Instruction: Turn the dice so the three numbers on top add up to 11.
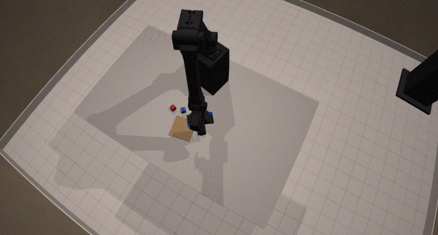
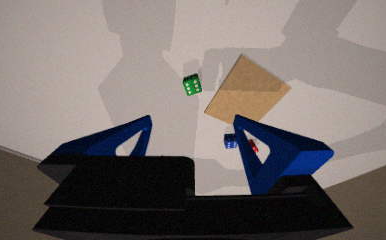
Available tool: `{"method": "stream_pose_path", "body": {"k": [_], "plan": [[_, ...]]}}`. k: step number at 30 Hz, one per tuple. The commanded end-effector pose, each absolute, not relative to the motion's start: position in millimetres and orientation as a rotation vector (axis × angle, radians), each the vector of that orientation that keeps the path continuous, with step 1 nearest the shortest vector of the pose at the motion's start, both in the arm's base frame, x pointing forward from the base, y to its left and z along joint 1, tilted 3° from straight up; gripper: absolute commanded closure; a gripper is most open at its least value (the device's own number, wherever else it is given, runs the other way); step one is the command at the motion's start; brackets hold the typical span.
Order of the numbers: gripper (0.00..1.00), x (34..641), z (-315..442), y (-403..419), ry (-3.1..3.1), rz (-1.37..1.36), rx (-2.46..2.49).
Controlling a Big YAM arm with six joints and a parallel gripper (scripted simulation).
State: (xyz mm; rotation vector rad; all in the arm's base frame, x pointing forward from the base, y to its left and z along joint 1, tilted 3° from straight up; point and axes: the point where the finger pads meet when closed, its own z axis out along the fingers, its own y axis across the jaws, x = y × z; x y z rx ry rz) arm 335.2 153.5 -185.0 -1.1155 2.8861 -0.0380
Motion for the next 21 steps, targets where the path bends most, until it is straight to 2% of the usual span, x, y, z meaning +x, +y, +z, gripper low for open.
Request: {"method": "stream_pose_path", "body": {"k": [1, 21], "plan": [[0.00, 340, -189, 157, 2.950, -0.027, -0.871], [0.00, 346, -212, 158, 3.067, 0.010, 0.134]]}}
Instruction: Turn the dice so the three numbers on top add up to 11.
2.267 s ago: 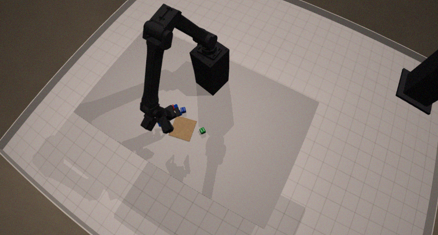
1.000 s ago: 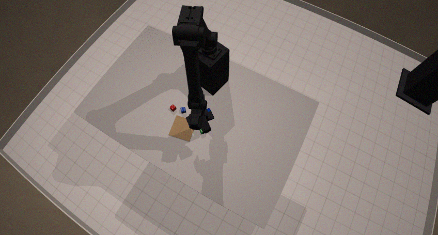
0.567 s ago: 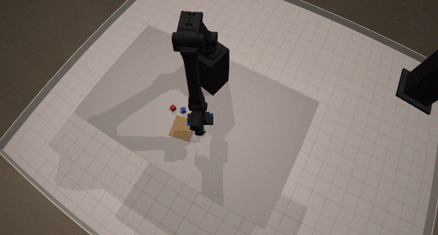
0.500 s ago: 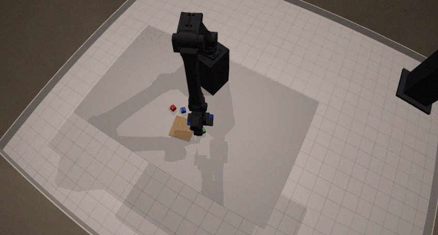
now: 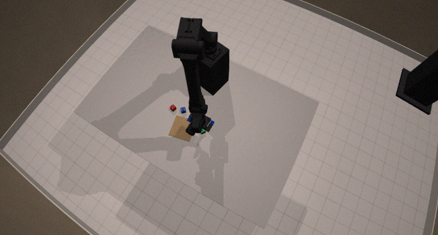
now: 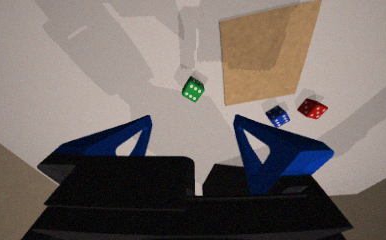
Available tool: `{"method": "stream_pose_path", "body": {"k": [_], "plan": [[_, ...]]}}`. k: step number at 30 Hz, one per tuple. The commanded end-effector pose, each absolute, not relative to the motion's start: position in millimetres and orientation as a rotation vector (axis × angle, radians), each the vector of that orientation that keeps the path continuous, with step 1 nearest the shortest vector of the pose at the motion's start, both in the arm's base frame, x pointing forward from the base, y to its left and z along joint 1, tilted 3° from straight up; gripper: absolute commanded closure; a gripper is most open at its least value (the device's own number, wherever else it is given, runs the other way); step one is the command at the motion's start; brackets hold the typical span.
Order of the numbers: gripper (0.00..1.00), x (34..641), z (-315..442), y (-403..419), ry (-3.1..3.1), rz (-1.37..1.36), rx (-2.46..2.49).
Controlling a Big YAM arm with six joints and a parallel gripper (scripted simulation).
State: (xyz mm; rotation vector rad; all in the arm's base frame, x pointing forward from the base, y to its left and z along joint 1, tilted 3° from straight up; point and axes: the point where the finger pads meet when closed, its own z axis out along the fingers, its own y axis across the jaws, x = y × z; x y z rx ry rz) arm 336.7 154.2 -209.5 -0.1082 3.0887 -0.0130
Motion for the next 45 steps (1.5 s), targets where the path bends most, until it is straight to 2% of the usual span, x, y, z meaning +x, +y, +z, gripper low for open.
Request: {"method": "stream_pose_path", "body": {"k": [1, 8, 19, 20, 45], "plan": [[0.00, 346, -214, 158, 3.066, 0.010, 0.176], [0.00, 346, -223, 157, 3.024, 0.022, 0.545], [0.00, 342, -227, 155, 2.977, 0.023, 0.791], [0.55, 346, -222, 157, 2.968, 0.034, 0.789], [0.55, 346, -221, 157, 2.969, 0.036, 0.782]]}}
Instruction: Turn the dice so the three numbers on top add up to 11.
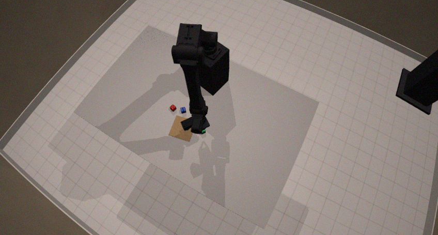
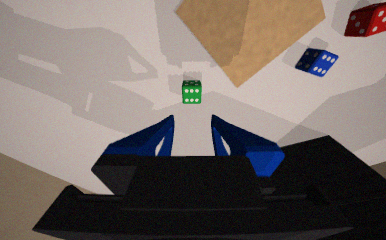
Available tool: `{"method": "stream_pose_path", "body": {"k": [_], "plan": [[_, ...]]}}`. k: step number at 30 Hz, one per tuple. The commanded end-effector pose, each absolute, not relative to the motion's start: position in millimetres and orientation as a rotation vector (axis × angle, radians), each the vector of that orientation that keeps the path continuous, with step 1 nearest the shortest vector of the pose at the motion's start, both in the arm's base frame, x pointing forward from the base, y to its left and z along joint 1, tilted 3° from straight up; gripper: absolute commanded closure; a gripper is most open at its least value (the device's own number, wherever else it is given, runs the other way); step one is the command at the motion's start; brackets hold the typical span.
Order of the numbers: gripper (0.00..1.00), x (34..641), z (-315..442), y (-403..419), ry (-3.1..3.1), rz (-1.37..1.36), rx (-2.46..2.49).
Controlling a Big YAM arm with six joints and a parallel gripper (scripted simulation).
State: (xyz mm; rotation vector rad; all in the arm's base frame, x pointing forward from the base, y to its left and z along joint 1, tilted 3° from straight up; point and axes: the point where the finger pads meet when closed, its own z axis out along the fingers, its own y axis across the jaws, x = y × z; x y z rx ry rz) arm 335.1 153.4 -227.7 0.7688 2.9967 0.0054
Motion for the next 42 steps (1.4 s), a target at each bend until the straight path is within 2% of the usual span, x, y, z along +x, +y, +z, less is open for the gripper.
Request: {"method": "stream_pose_path", "body": {"k": [1, 42], "plan": [[0.55, 346, -221, 157, 2.969, 0.036, 0.782], [0.55, 345, -255, 156, 2.976, 0.025, 0.785]]}}
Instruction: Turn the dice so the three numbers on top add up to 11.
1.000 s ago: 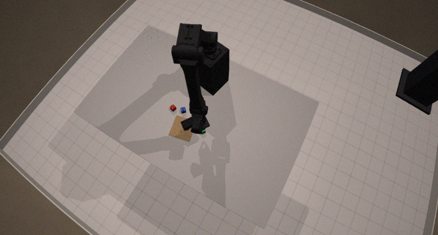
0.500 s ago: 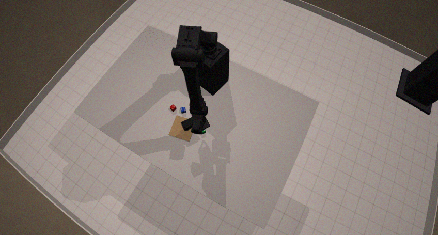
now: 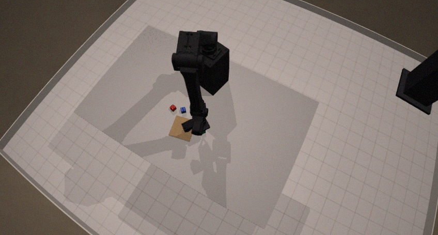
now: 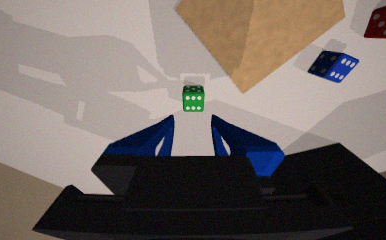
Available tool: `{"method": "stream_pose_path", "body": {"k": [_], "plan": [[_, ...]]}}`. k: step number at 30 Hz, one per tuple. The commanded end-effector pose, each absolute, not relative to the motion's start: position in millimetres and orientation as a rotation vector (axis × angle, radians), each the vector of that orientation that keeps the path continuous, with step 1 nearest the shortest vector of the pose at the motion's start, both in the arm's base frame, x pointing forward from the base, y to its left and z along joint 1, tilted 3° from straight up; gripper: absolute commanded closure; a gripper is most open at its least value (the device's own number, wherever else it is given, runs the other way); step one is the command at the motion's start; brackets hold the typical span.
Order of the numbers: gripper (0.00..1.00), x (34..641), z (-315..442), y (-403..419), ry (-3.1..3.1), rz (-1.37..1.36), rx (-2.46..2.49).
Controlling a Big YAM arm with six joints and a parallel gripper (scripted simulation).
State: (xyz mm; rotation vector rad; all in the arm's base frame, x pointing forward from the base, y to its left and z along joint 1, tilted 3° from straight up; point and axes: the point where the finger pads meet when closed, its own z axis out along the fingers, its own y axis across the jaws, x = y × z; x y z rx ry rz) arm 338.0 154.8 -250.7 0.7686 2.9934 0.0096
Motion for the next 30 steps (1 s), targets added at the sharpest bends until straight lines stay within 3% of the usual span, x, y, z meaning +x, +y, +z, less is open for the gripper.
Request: {"method": "stream_pose_path", "body": {"k": [1, 30], "plan": [[0.55, 343, -257, 155, 2.978, 0.023, 0.785], [0.55, 342, -280, 154, 2.982, 0.018, 0.786]]}}
